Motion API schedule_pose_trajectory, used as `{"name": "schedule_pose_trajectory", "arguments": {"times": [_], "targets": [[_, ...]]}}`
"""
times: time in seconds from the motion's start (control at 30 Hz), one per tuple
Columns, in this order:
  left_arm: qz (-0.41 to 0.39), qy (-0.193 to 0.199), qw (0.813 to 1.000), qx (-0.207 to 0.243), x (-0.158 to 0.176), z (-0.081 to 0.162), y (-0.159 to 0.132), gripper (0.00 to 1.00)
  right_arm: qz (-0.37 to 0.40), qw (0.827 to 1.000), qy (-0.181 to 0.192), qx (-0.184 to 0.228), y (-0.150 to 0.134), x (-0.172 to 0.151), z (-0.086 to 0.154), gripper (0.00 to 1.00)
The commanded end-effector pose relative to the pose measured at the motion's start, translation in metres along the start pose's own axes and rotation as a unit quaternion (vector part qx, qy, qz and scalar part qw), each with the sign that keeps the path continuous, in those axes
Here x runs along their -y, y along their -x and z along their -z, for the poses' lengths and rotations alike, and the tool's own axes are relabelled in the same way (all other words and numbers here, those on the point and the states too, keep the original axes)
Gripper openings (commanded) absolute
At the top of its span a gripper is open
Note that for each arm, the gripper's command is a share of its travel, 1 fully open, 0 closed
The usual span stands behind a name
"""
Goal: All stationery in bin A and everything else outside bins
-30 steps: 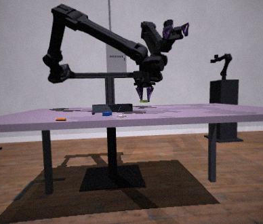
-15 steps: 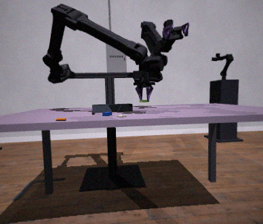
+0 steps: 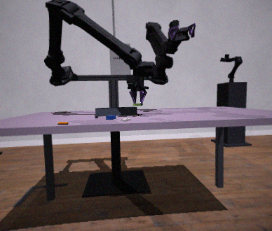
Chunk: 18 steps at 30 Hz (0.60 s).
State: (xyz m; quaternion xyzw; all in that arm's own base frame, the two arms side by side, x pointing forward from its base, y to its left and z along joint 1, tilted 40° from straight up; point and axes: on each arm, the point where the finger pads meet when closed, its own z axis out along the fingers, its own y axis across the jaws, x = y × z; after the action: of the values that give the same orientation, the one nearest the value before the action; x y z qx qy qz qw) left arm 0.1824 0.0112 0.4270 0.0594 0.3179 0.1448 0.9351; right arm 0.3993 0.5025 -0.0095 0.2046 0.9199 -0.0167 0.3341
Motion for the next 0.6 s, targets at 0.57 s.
{"name": "schedule_pose_trajectory", "arguments": {"times": [0.57], "targets": [[-0.003, 0.005, 1.000, 0.017, -0.004, -0.003, 0.010, 1.00, -0.014, 0.999, 0.037, 0.003, -0.044, 0.078, 0.026, 0.34]]}}
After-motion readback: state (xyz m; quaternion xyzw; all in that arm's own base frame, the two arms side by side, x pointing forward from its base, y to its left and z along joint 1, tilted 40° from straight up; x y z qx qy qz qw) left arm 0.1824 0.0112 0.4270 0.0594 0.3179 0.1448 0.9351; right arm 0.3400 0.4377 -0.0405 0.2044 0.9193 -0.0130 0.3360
